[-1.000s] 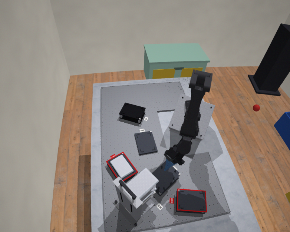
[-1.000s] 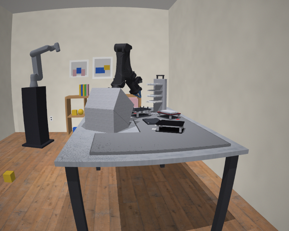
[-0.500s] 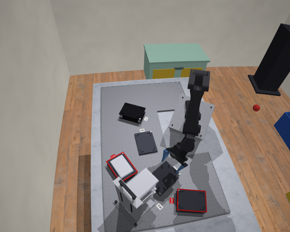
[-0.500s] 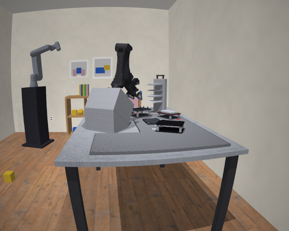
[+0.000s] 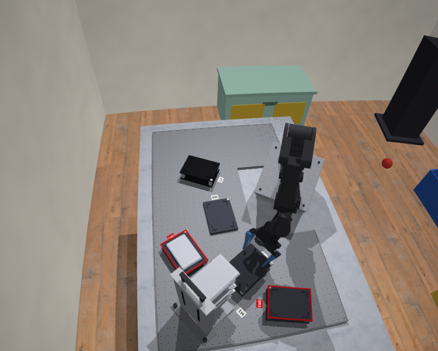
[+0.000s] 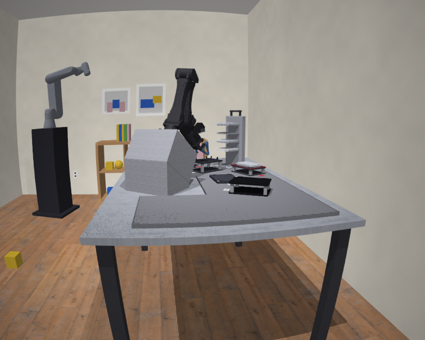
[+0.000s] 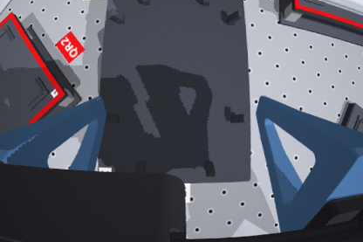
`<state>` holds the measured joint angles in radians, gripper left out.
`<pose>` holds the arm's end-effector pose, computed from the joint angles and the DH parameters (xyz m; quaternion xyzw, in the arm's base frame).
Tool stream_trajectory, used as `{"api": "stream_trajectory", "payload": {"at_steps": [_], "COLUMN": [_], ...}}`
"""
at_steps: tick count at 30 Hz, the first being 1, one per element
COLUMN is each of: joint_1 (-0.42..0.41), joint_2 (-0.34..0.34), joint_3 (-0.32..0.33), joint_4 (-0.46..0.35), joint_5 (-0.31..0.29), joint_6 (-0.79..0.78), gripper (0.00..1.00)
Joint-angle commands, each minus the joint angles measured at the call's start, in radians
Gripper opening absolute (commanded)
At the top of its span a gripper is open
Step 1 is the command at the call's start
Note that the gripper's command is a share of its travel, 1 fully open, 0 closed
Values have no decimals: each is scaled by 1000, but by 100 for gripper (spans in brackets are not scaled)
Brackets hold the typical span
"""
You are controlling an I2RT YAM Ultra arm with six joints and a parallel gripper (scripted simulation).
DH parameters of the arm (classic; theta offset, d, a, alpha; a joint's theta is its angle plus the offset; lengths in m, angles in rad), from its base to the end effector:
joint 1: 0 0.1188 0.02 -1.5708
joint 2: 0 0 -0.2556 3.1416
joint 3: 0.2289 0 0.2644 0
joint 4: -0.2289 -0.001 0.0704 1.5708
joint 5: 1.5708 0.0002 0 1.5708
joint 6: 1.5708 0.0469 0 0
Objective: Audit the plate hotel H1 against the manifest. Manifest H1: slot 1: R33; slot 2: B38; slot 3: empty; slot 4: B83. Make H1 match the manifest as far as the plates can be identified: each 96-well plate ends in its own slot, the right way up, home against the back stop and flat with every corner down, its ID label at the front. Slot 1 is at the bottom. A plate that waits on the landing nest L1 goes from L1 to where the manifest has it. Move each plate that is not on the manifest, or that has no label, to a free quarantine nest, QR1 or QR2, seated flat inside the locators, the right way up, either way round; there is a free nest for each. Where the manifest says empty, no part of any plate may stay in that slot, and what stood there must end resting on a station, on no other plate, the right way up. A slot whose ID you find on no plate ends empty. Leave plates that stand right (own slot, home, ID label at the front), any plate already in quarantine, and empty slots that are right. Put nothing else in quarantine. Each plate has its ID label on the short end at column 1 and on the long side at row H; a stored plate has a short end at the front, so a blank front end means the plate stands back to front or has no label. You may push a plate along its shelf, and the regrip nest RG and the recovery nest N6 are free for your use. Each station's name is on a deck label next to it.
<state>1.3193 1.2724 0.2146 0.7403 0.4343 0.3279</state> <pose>0.0756 0.2188 0.1327 -0.2651 0.7559 0.3015 0.5172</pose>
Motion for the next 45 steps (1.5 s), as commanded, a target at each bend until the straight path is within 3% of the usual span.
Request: {"api": "stream_trajectory", "payload": {"at_steps": [1,2,9,14,45], "joint_1": [-9,-9,-9,-29,-113], "joint_2": [20,-17,-17,25,68], "joint_3": [-26,-19,4,37,167], "joint_4": [87,87,87,49,-24], "joint_5": [0,0,0,-22,-104], "joint_6": [-5,-4,-5,-12,-33], "gripper": [100,100,100,100,100]}}
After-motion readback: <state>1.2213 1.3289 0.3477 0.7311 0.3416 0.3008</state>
